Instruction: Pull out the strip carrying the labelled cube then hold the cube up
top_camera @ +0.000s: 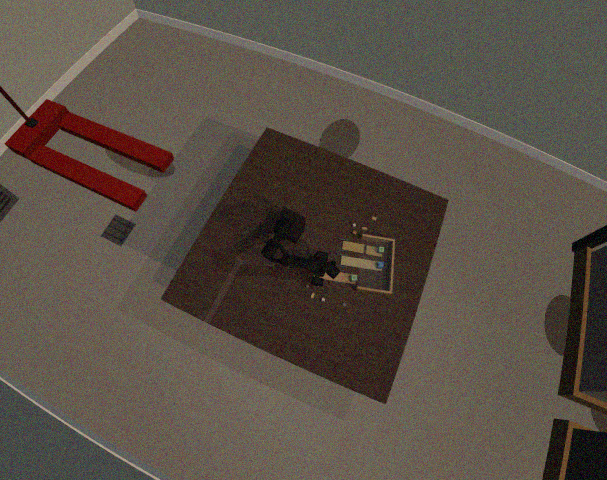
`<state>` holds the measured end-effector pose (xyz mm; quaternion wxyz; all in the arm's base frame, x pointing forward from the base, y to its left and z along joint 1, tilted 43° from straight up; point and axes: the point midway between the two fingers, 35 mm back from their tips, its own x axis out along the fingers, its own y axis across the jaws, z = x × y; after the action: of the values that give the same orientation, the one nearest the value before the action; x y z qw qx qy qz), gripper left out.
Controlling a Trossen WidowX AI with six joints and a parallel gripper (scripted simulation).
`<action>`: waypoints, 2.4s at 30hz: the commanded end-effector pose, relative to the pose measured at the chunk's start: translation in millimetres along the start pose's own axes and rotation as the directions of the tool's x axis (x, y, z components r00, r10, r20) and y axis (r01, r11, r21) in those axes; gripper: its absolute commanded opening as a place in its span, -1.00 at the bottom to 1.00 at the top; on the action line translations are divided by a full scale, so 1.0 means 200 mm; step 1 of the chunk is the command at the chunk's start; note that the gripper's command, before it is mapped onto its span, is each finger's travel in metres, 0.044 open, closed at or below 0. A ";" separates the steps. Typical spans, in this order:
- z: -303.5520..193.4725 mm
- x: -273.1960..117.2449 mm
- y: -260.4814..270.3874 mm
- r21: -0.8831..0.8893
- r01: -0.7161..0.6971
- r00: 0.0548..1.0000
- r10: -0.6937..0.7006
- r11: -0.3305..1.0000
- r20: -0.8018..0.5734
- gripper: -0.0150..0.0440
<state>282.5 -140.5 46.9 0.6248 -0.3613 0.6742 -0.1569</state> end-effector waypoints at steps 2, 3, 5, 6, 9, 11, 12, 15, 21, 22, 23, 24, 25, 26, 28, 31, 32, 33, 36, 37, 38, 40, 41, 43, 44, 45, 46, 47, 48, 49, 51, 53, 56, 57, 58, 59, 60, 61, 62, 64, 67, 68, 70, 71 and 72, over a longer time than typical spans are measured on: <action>-0.08 0.03 0.00 -0.004 -0.007 0.999 0.007 1.000 -0.033 -0.49; -0.09 0.03 0.00 -0.004 -0.007 0.999 0.007 1.000 -0.033 -0.49; -0.11 0.03 0.00 -0.004 -0.007 0.999 0.007 1.000 -0.034 -0.49; -0.11 0.03 0.00 -0.004 -0.007 0.999 0.007 1.000 -0.034 -0.49; -0.14 0.03 0.00 -0.004 -0.007 0.999 0.007 1.000 -0.034 -0.49; -0.15 0.03 0.00 -0.004 -0.007 0.999 0.007 1.000 -0.034 -0.49; -0.16 0.03 0.00 -0.004 -0.007 0.999 0.007 1.000 -0.034 -0.49; -0.17 0.03 0.00 -0.004 -0.007 0.999 0.007 1.000 -0.034 -0.49; -0.17 0.03 0.00 -0.004 -0.007 0.999 0.007 1.000 -0.034 -0.49; -0.17 0.03 0.00 -0.004 -0.007 0.999 0.007 1.000 -0.034 -0.49; -0.17 0.03 0.00 -0.004 -0.007 0.999 0.007 1.000 -0.034 -0.49; -0.17 0.03 0.00 -0.004 -0.007 0.999 0.007 1.000 -0.034 -0.49; -0.17 0.03 0.00 -0.004 -0.007 0.999 0.007 1.000 -0.034 -0.49; -0.17 0.03 0.00 -0.004 -0.007 0.999 0.007 1.000 -0.034 -0.49; -0.17 0.03 0.00 -0.004 -0.007 0.999 0.007 1.000 -0.034 -0.49; -0.17 0.03 0.00 -0.004 -0.007 0.999 0.007 1.000 -0.034 -0.49; -0.17 0.03 0.00 -0.004 -0.007 0.999 0.007 1.000 -0.034 -0.49; -0.17 0.03 0.00 -0.004 -0.007 0.999 0.007 1.000 -0.034 -0.49; -0.17 0.03 0.00 -0.004 -0.007 0.999 0.007 1.000 -0.034 -0.49; -0.17 0.03 0.00 -0.004 -0.007 0.999 0.007 1.000 -0.034 -0.49; -0.17 0.03 0.00 -0.004 -0.007 0.999 0.007 1.000 -0.034 -0.49; -0.17 0.03 0.00 -0.004 -0.007 0.999 0.007 1.000 -0.034 -0.49; -0.17 0.03 0.00 -0.004 -0.007 0.999 0.007 1.000 -0.034 -0.49; -0.17 0.03 0.00 -0.004 -0.007 0.999 0.007 1.000 -0.034 -0.49; -0.17 0.03 0.00 -0.004 -0.007 0.999 0.007 1.000 -0.034 -0.49; -0.12 -0.01 0.00 0.000 -0.002 1.000 0.002 1.000 -0.003 -0.49; -0.12 -0.04 0.00 -0.001 -0.005 1.000 0.005 1.000 -0.008 -0.49; -0.11 -0.10 0.00 -0.001 -0.008 1.000 0.008 1.000 -0.017 -0.49; -0.11 -0.16 0.00 -0.003 -0.010 1.000 0.010 1.000 -0.026 -0.49; -0.11 -0.20 -0.01 -0.003 -0.010 0.999 0.010 1.000 -0.031 -0.49; -0.11 -0.21 -0.01 -0.004 -0.010 0.999 0.009 1.000 -0.033 -0.49; -0.11 -0.21 -0.01 -0.004 -0.010 0.999 0.009 1.000 -0.033 -0.49; -0.05 -0.20 0.00 -0.096 -0.013 0.999 0.010 0.995 -0.032 -0.22; -0.02 -0.20 0.00 -0.138 -0.014 0.999 0.010 0.990 -0.032 -0.14; 0.01 -0.21 -0.01 -0.157 -0.014 0.999 0.010 0.988 -0.032 -0.05; 0.02 -0.21 -0.01 -0.168 -0.015 0.999 0.010 0.986 -0.032 0.04; 0.04 -0.21 -0.01 -0.169 -0.015 0.999 0.010 0.985 -0.031 0.13; 0.06 -0.22 -0.01 -0.171 -0.015 0.999 0.010 0.985 -0.031 0.22; 0.09 -0.22 -0.01 -0.171 -0.015 0.999 0.010 0.985 -0.031 0.31; 0.13 -0.23 -0.01 -0.171 -0.015 0.999 0.010 0.985 -0.031 0.49; 0.19 -0.23 -0.01 -0.171 -0.015 0.999 0.010 0.985 -0.030 0.75; 0.21 -0.24 -0.01 -0.171 -0.015 1.000 0.010 0.985 -0.030 0.84; 0.25 -0.24 -0.01 -0.170 -0.015 1.000 0.010 0.985 -0.029 1.00; 0.27 -0.25 -0.01 -0.170 -0.015 1.000 0.010 0.985 -0.029 1.00; 0.29 -0.25 -0.01 -0.170 -0.015 1.000 0.010 0.985 -0.029 1.00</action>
<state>326.7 -96.6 76.4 0.5856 -0.4068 0.6944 -0.0972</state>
